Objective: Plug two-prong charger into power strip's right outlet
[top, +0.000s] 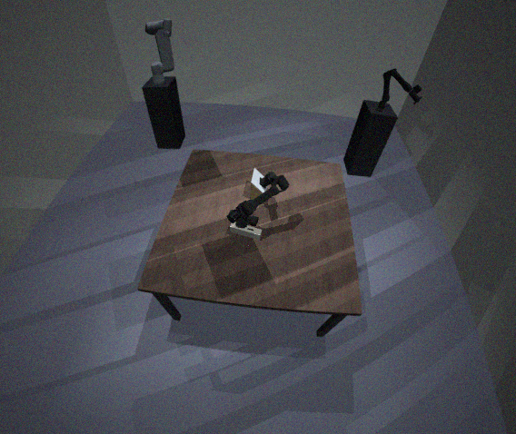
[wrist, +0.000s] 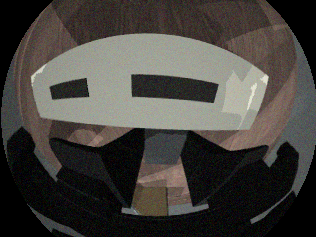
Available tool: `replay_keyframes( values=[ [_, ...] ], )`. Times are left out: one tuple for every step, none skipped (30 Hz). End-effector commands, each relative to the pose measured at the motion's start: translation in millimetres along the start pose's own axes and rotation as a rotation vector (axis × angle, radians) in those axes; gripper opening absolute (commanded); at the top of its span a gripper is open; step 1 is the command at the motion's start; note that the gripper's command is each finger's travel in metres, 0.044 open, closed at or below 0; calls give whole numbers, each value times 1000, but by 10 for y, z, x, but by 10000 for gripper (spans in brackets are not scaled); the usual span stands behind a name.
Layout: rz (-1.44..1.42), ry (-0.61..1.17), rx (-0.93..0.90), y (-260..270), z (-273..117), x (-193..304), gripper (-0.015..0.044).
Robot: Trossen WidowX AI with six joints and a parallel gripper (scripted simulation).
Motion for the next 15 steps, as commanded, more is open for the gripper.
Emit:
replay_keyframes(
  values=[
    [-21,-28,13,-14,-48,-81,0],
    [-21,-28,13,-14,-48,-80,0],
    [-21,-28,13,-13,-48,-79,0],
    [-21,-28,13,-13,-48,-77,0],
    [-21,-28,13,-13,-49,-76,0],
    [-21,-28,13,-13,-49,-75,0],
    [-21,-28,13,-12,-49,-74,0],
    [-21,-28,13,-12,-49,-72,0],
    [-21,-28,13,-12,-49,-71,0],
    [-21,-28,13,-11,-49,-70,0],
    [-21,-28,13,-11,-48,-68,0],
    [-21,-28,13,-10,-48,-67,0],
    [-21,-28,13,-10,-48,-66,0],
    [-21,-28,13,-10,-47,-65,0],
    [-21,-28,13,-9,-47,-64,0]
  ],
)
Point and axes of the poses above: the point midway between the two fingers, 35 mm back from their tips, its own z axis out along the fingers, its own y axis across the jaws, x = y × z, the point moved 4 cm from there along -z, back along the fingers, and after that the axes turned 10 degrees about -z, right-handed, at the moved point
